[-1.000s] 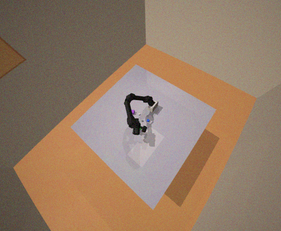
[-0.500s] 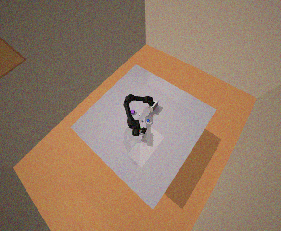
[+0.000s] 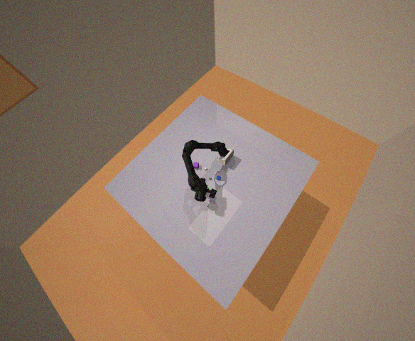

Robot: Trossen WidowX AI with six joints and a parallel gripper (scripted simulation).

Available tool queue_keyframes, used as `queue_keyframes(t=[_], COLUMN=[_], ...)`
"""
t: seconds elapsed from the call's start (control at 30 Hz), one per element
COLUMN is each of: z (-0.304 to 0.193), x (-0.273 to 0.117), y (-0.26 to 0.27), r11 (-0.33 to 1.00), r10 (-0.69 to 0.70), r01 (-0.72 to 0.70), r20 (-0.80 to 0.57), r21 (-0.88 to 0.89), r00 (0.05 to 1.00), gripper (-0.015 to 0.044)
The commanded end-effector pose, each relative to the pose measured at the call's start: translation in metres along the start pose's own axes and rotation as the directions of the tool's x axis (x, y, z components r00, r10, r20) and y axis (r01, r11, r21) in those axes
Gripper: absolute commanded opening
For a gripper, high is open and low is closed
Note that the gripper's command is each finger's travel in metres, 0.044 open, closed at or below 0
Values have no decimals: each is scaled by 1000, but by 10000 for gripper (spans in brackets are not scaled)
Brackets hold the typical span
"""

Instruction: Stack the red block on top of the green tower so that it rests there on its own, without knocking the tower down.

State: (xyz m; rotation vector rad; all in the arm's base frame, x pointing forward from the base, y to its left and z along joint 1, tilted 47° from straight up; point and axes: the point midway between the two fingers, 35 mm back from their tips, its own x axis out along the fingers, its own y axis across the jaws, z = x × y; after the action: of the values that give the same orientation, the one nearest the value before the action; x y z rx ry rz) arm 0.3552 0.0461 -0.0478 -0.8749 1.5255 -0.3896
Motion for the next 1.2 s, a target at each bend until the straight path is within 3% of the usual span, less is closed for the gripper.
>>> queue_keyframes(t=[0.0, 0.57, 1.0, 1.17], z=[-2, -2, -2, -2], x=[8, 11, 11, 11], y=[0, 0, 0, 0], r11=[1000, 1000, 1000, 1000], r10=[-6, -6, -6, -6], r01=[6, 6, 6, 6], r20=[-5, -5, -5, -5], r21=[-10, -10, -10, -10], r00=[1000, 1000, 1000, 1000], gripper=[440, 440, 99, 65])
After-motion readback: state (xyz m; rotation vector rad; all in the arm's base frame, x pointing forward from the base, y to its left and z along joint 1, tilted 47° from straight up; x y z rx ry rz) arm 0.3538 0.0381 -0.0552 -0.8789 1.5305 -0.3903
